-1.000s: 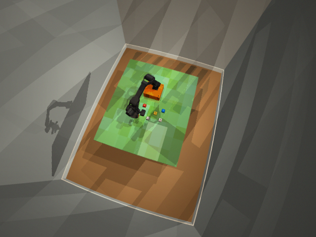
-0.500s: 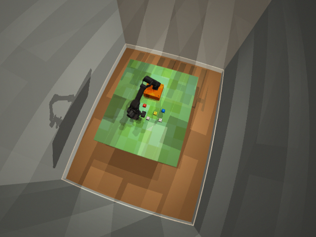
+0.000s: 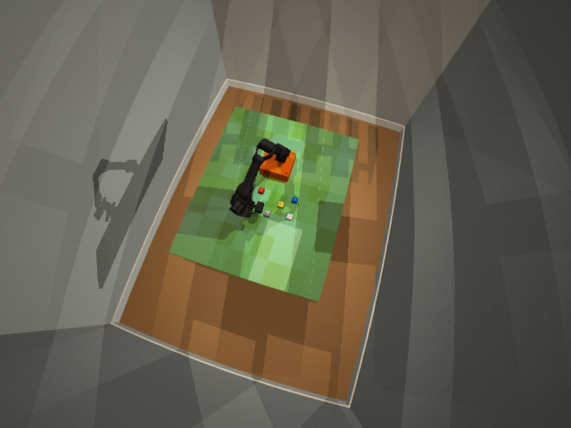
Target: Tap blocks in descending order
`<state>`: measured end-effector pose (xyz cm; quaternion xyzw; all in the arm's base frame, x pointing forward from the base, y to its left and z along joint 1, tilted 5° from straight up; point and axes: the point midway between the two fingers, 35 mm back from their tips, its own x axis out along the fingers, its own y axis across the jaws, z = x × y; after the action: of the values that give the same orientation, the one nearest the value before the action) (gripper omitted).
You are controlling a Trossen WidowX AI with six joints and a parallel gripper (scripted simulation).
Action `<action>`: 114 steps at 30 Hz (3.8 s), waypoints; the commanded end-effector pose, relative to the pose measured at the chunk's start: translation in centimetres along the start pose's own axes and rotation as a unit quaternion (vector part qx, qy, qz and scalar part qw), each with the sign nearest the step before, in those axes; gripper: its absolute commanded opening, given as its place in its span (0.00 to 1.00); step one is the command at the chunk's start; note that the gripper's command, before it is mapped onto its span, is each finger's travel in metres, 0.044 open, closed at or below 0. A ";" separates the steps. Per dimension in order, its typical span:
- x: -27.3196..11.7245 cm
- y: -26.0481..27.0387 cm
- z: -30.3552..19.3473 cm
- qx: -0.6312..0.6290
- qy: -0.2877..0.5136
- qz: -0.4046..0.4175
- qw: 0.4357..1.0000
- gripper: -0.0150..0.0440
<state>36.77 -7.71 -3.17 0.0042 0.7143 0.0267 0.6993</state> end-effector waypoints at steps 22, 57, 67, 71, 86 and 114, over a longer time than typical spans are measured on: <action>-10.8 0.3 -0.1 0.001 0.003 0.001 1.000 0.29; -3.0 25.6 -2.0 0.000 0.004 0.014 1.000 0.29; -1.4 25.7 -2.0 0.000 0.004 0.014 1.000 0.29; -0.8 25.7 -2.0 0.000 0.004 0.014 1.000 0.29; -2.5 25.7 -1.9 -0.001 0.003 0.014 1.000 0.29; -11.6 8.9 -7.9 0.001 0.005 0.004 1.000 0.29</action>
<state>31.87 4.76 9.41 0.0125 0.7139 0.0291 0.6995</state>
